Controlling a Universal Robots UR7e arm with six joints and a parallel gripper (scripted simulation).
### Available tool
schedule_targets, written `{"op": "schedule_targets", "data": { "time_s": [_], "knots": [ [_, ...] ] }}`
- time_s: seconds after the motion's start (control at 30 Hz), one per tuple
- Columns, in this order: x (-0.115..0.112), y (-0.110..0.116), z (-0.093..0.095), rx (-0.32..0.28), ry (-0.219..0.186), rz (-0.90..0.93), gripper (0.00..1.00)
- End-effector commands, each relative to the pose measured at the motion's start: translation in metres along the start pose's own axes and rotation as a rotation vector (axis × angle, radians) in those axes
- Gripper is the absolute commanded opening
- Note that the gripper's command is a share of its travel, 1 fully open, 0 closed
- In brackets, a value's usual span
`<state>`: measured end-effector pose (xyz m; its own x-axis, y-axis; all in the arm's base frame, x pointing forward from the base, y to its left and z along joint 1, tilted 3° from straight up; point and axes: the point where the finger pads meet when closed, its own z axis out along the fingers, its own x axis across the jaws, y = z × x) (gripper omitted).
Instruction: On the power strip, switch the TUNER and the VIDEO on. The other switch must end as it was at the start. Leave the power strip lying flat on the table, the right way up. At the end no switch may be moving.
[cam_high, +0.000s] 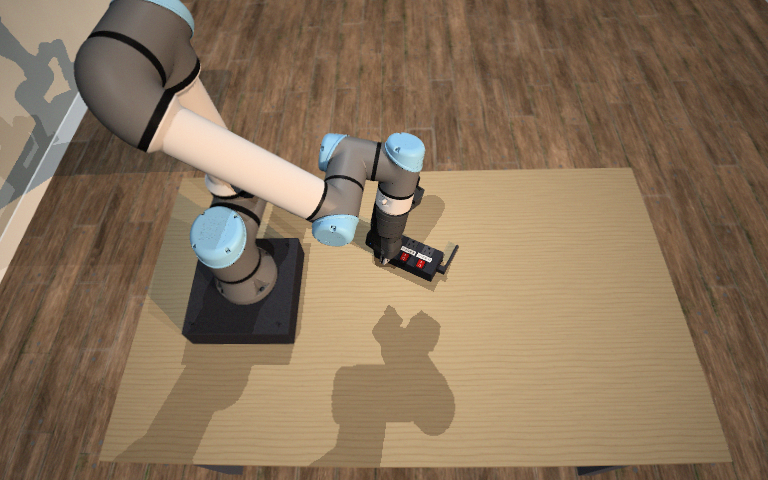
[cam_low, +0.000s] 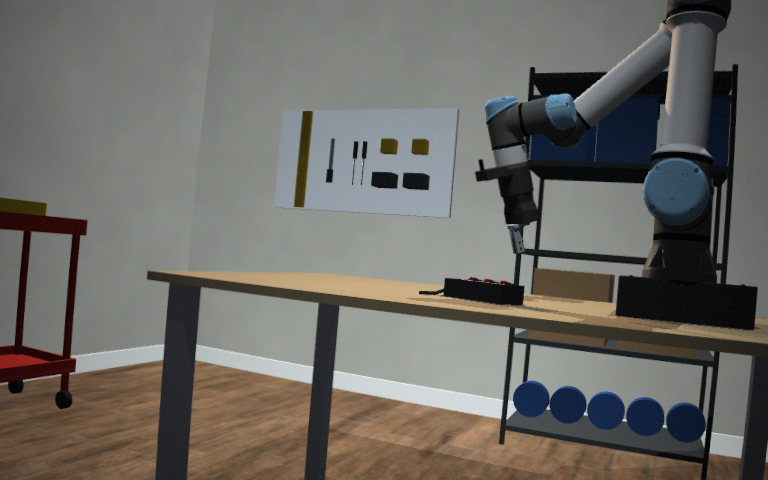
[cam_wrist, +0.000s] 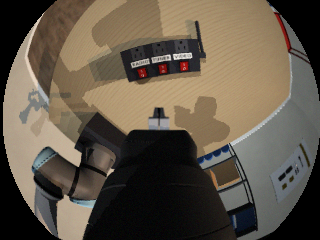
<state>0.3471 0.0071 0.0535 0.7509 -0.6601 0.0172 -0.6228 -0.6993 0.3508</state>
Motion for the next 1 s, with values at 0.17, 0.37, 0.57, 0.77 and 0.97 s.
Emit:
{"op": "schedule_targets", "data": {
  "time_s": [0.17,0.37,0.57,0.77,0.97],
  "knots": [
    [-0.0014,0.0004,0.0009,-0.001,0.0,-0.002,0.0],
    [-0.0014,0.0004,0.0009,-0.001,0.0,-0.002,0.0],
    [-0.0014,0.0004,0.0009,-0.001,0.0,-0.002,0.0],
    [-0.0014,0.0004,0.0009,-0.001,0.0,-0.002,0.0],
    [-0.0011,-0.0017,0.0072,-0.003,-0.002,-0.003,0.0]
  ]
}}
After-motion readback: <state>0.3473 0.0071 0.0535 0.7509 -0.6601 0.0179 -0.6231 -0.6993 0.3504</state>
